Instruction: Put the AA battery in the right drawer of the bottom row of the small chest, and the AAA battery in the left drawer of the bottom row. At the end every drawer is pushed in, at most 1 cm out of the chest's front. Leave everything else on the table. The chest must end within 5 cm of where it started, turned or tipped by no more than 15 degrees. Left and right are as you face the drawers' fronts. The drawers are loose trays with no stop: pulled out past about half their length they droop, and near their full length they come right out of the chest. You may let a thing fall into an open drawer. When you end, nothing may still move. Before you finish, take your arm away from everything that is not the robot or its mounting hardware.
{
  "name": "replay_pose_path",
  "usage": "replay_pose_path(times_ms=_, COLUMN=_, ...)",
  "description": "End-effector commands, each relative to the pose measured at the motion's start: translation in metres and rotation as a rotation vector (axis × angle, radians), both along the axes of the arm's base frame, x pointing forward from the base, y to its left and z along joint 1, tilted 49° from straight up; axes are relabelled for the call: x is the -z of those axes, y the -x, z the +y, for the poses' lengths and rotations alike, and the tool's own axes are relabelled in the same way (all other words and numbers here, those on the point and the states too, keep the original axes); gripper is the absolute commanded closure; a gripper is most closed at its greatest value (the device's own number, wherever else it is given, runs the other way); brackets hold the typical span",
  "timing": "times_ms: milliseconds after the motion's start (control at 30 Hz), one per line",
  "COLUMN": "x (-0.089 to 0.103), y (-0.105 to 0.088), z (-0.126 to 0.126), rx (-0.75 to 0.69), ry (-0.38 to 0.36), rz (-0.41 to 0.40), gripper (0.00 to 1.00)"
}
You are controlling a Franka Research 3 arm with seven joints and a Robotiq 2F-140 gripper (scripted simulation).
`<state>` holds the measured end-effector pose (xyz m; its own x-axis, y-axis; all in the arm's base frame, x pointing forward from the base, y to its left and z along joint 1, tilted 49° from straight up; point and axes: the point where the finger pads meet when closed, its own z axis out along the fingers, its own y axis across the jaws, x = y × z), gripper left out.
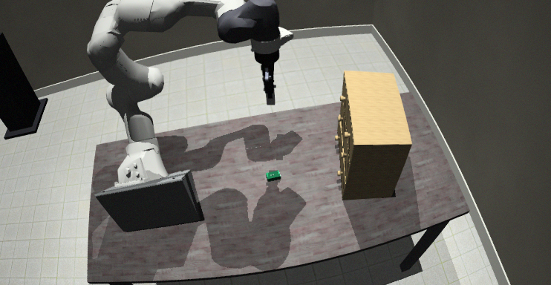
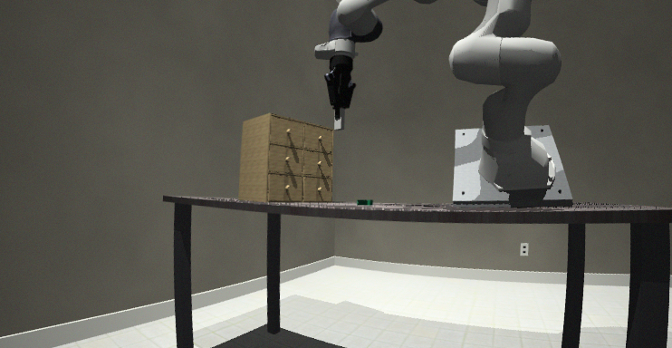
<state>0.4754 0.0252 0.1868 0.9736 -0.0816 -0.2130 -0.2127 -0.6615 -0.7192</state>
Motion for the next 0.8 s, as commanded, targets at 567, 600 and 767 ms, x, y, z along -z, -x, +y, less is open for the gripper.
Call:
replay_pose_path(times_ms=567, x=0.0, y=0.0034, z=0.0007, rx=-0.013, ry=-0.005, rz=0.005, gripper=1.0)
replay_pose_path(times_ms=600, x=-0.0001, y=0.003, z=0.0007, rx=-0.008, ry=-0.003, rz=0.006, gripper=0.0)
replay_pose_path(times_ms=767, x=-0.0001, y=0.003, z=0.0007, rx=-0.008, ry=-0.003, rz=0.006, gripper=0.0)
